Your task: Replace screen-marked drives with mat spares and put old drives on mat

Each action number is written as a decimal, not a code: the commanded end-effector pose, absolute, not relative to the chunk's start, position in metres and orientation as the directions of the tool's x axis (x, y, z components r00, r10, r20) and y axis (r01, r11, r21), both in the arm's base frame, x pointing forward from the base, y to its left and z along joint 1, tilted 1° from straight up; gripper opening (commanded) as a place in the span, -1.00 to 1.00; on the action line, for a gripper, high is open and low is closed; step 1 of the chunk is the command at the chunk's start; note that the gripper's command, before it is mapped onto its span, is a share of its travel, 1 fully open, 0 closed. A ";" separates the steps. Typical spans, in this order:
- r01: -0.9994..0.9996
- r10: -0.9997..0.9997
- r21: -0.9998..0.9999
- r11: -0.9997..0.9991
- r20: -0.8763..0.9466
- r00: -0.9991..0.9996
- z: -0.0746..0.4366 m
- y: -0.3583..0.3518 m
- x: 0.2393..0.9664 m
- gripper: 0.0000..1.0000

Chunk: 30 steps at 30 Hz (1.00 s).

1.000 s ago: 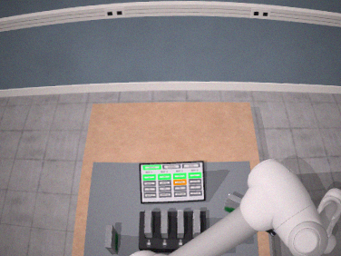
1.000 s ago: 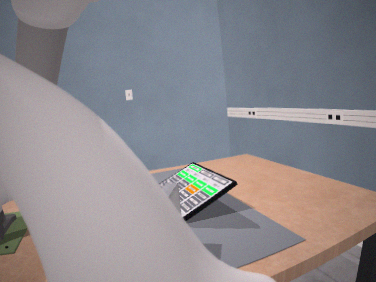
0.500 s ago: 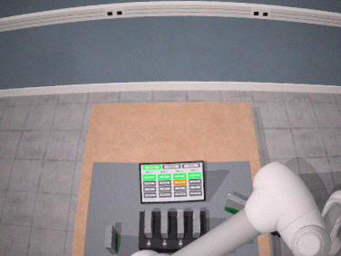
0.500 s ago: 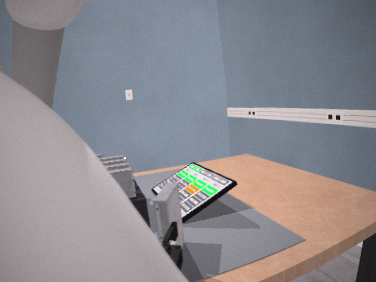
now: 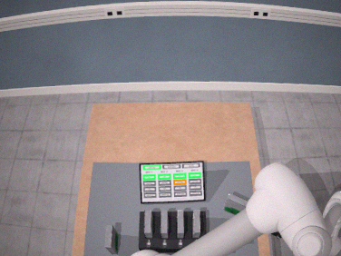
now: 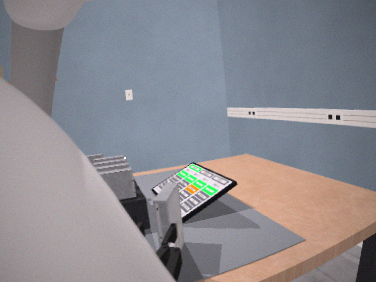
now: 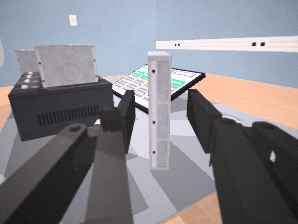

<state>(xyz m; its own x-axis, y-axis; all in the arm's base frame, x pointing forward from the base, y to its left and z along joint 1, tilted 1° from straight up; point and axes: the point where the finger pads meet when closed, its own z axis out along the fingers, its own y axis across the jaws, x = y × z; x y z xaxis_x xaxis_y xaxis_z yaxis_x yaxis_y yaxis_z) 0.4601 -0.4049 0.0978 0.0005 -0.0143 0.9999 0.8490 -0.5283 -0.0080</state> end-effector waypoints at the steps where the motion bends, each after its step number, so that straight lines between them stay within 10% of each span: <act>1: 0.849 -0.013 -0.007 -0.528 1.000 0.000 0.099 -0.405 0.460 -0.20; 30: 0.849 -0.013 -0.007 -0.528 1.000 0.000 0.137 -0.406 0.460 -0.20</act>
